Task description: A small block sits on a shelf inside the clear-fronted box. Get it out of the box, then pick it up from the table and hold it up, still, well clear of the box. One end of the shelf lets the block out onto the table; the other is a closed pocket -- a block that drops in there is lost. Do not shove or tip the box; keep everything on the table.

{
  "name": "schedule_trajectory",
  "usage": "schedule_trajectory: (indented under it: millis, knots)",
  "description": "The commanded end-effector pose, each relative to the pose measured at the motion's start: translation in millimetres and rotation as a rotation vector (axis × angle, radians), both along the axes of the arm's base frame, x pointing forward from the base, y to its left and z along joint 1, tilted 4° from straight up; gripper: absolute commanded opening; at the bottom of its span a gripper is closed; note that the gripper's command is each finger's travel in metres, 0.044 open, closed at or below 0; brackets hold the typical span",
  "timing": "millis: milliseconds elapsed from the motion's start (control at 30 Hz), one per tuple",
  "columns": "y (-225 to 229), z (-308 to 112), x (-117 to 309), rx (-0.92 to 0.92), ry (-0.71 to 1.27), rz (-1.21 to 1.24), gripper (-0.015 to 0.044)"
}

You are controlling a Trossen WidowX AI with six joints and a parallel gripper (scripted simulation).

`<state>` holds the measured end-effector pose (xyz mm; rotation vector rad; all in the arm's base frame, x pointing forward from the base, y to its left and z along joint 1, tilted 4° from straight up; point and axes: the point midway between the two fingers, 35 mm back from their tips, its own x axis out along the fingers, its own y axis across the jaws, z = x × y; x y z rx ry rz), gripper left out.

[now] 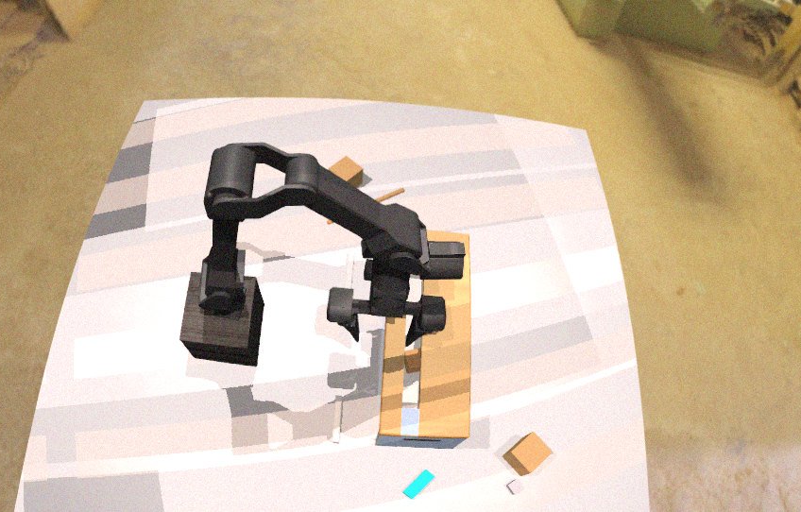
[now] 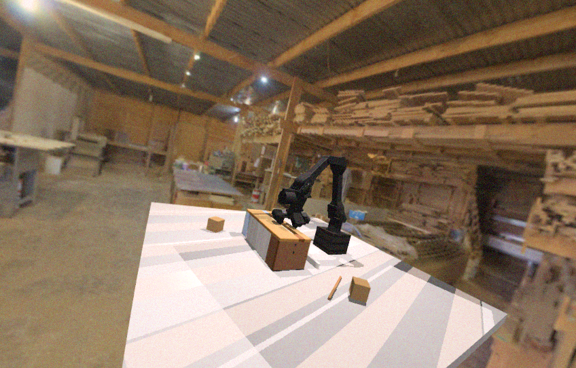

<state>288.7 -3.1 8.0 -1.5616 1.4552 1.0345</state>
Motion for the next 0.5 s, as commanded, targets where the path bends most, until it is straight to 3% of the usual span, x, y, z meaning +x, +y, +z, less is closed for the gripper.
schedule_trajectory:
  millis: [0,467]
  knots:
    - [-2.6,-0.1,-0.4,0.000,0.002,-0.001,0.0400]
    - [-16.8,0.8,0.6,-0.002,0.002,-0.001,0.0400]
